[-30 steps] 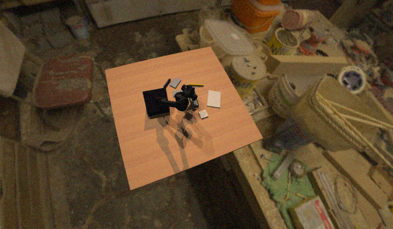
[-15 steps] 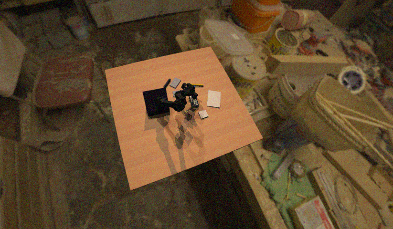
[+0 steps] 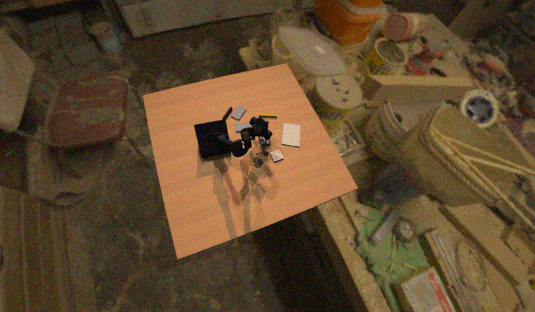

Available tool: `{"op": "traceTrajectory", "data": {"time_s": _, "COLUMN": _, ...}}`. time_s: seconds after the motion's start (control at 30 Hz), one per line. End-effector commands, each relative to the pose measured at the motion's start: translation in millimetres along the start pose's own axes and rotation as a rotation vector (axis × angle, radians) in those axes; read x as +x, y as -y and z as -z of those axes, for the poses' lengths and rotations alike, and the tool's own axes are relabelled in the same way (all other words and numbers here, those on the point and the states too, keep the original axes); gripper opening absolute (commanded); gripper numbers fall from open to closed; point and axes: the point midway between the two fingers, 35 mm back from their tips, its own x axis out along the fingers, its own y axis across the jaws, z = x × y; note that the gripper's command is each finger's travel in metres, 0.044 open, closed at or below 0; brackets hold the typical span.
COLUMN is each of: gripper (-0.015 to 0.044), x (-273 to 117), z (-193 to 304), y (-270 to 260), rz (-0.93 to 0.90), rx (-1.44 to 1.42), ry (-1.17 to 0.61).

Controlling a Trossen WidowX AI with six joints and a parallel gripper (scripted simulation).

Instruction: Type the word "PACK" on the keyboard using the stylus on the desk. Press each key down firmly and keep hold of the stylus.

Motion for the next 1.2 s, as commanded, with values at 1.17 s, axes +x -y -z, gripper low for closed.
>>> {"op": "traceTrajectory", "data": {"time_s": 1.17, "gripper": 0.0081, "x": -25, "z": 39, "y": 73, "rz": 0.016, "rx": -0.009, "ry": 0.047}}
